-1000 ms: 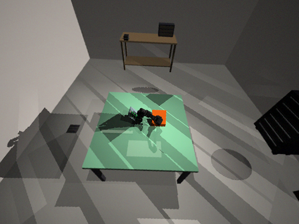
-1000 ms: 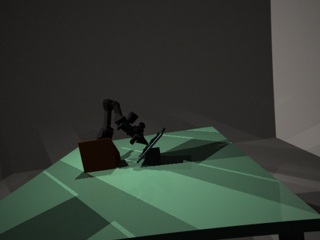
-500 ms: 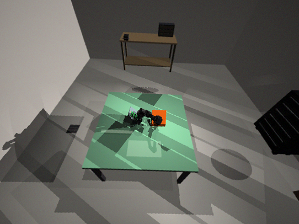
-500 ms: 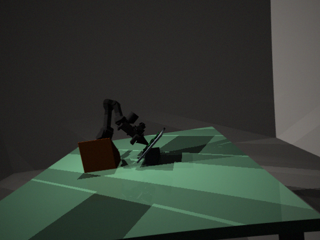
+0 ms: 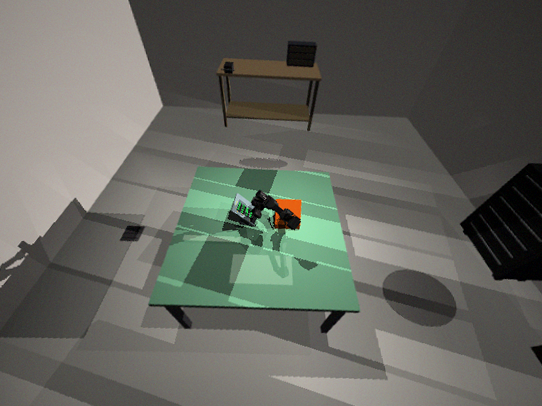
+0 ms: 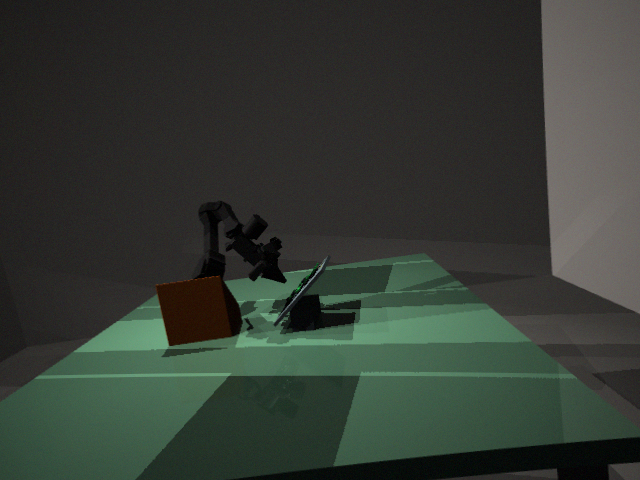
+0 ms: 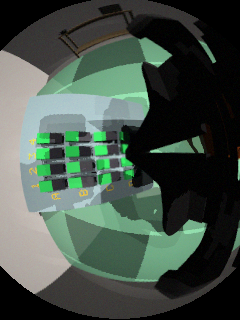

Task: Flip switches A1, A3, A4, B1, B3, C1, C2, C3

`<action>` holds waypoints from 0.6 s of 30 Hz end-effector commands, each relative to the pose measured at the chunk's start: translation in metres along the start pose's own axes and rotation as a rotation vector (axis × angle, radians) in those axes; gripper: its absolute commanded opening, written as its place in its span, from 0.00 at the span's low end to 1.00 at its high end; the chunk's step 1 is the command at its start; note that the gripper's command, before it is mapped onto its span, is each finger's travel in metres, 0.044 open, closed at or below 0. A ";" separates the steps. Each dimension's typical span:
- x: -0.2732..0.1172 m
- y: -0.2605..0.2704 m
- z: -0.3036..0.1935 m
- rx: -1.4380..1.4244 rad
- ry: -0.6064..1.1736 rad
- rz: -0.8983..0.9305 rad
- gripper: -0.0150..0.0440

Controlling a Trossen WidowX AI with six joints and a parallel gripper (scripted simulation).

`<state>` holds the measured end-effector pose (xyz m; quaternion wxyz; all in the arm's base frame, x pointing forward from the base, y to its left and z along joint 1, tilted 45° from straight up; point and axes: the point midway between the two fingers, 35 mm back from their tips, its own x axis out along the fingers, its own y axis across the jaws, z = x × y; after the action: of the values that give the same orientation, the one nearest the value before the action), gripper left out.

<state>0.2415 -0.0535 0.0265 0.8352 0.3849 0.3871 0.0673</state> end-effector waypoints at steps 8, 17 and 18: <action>-0.023 -0.010 0.001 -0.009 -0.007 0.014 0.25; 0.011 -0.014 0.000 -0.009 -0.034 0.016 0.25; 0.012 -0.014 0.000 -0.009 -0.035 0.017 0.25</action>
<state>0.2434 -0.0668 0.0191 0.8468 0.3789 0.3667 0.0704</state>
